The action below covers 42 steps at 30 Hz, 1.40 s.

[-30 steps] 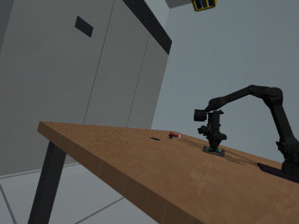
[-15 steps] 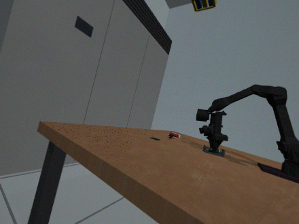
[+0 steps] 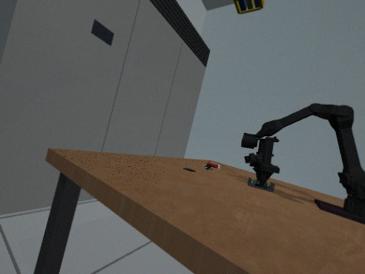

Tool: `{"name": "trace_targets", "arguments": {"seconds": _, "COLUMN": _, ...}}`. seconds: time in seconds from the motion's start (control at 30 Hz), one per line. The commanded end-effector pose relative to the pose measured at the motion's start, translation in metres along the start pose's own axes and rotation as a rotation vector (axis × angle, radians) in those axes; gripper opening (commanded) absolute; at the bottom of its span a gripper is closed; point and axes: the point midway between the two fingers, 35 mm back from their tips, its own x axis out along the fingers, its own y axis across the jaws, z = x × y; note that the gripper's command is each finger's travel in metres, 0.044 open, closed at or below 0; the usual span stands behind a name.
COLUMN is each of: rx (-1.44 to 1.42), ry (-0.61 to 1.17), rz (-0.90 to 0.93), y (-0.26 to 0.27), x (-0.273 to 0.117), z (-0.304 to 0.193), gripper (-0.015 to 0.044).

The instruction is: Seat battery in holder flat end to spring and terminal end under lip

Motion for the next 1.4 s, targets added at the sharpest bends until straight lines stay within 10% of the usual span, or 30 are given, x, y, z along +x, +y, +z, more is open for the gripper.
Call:
{"name": "trace_targets", "arguments": {"seconds": 0.0, "rx": -0.004, "ry": -0.006, "rz": 0.003, "y": 0.001, "x": 0.000, "z": -0.004, "gripper": 0.0086}}
{"name": "trace_targets", "arguments": {"seconds": 0.83, "rx": -0.005, "ry": -0.012, "rz": -0.002, "y": 0.001, "x": 0.001, "z": -0.011, "gripper": 0.0086}}
{"name": "trace_targets", "arguments": {"seconds": 0.97, "rx": -0.005, "ry": -0.012, "rz": -0.002, "y": 0.001, "x": 0.001, "z": -0.011, "gripper": 0.0189}}
{"name": "trace_targets", "arguments": {"seconds": 1.37, "rx": -0.001, "ry": -0.014, "rz": -0.002, "y": 0.002, "x": -0.015, "z": -0.011, "gripper": 0.0189}}
